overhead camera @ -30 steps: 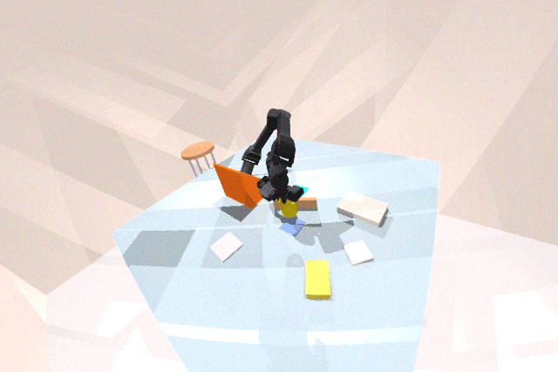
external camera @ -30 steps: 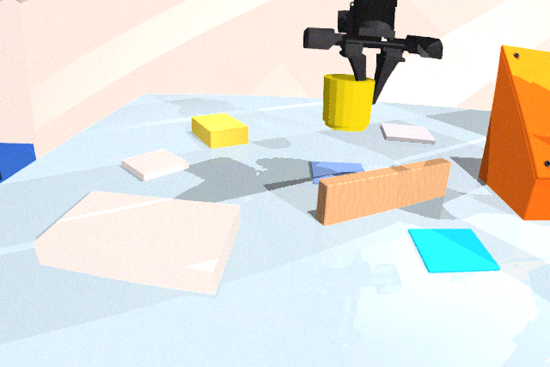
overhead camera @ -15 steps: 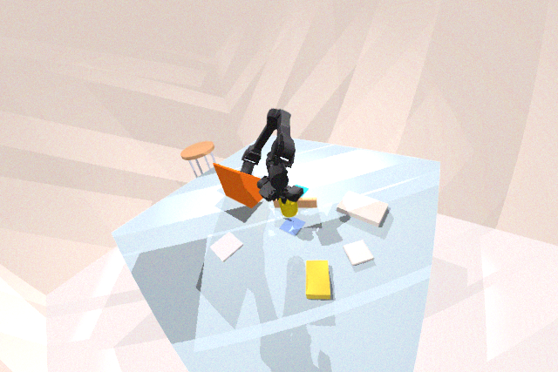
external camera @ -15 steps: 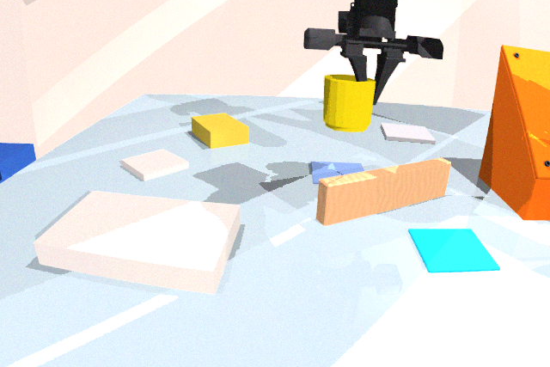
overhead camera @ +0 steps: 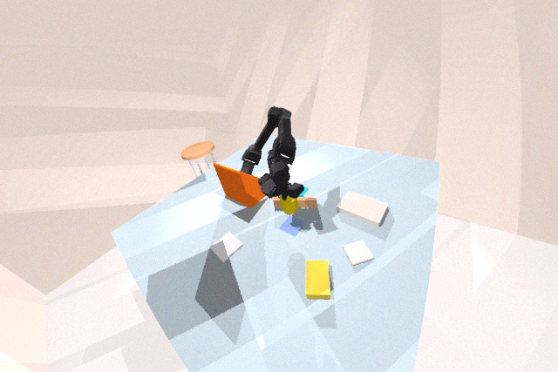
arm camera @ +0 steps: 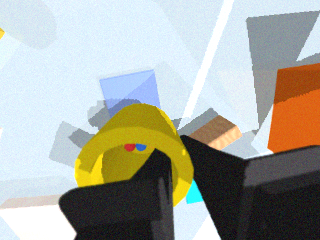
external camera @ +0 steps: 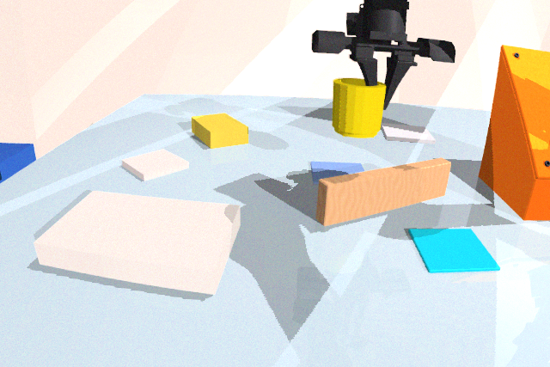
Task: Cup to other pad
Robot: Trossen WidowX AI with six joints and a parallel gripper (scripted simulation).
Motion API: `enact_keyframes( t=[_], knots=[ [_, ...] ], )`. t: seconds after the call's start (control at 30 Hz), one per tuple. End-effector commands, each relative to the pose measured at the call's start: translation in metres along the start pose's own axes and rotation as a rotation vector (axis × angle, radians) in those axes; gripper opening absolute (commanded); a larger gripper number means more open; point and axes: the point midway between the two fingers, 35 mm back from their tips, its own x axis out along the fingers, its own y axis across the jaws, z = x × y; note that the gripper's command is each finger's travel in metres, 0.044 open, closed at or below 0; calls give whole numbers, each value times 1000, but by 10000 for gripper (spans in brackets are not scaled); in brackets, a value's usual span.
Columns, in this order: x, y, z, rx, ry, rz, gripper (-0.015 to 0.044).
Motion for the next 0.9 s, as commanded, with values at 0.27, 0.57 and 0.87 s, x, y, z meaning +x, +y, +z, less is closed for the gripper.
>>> enact_keyframes(
  t=[0.27,0.57,0.87],
  knots=[
    [-1,-9,-21,-3,-2,10,0],
    [-1,-17,-36,-3,-2,9,0],
    [-1,-25,-52,-3,-2,9,0]
  ],
)
